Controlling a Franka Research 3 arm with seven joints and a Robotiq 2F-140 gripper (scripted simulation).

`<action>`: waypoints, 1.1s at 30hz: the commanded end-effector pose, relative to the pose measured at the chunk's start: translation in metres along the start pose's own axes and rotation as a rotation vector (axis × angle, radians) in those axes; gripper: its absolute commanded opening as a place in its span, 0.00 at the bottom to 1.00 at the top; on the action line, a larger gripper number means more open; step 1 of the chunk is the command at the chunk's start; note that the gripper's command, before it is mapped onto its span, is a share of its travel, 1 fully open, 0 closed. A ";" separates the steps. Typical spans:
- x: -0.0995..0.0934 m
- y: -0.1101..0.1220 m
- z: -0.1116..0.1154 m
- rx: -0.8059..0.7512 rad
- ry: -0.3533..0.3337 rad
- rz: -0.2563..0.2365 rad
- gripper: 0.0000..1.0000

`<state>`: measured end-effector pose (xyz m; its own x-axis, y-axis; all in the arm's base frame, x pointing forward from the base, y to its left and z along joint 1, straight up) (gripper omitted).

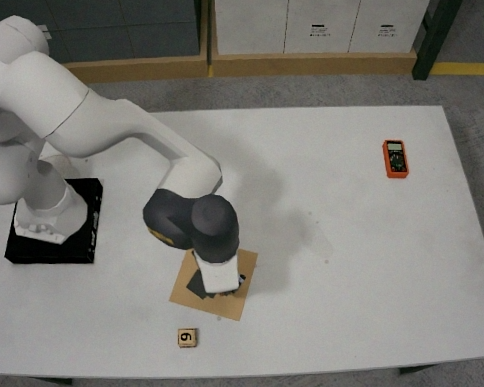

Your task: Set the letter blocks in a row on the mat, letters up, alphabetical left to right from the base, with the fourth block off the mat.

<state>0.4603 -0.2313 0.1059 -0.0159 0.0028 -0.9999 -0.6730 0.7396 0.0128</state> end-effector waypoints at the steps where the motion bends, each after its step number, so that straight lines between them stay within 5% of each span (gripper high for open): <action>1: -0.002 0.002 -0.010 -0.138 -0.012 -0.020 0.33; 12: 0.005 0.028 -0.040 -0.258 -0.006 -0.021 0.33; 33: 0.013 0.028 -0.040 -0.261 -0.006 -0.021 0.33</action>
<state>0.4109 -0.2359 0.0975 -0.0007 -0.0069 -1.0000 -0.8320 0.5548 -0.0032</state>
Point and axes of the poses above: the point where the finger pads meet when closed, its own x axis out along the fingers, its own y axis across the jaws, z = x × y, the point moved 2 cm from there along -x, back along the fingers, and after that the axes turned 11 degrees about x, right-handed, at the moved point
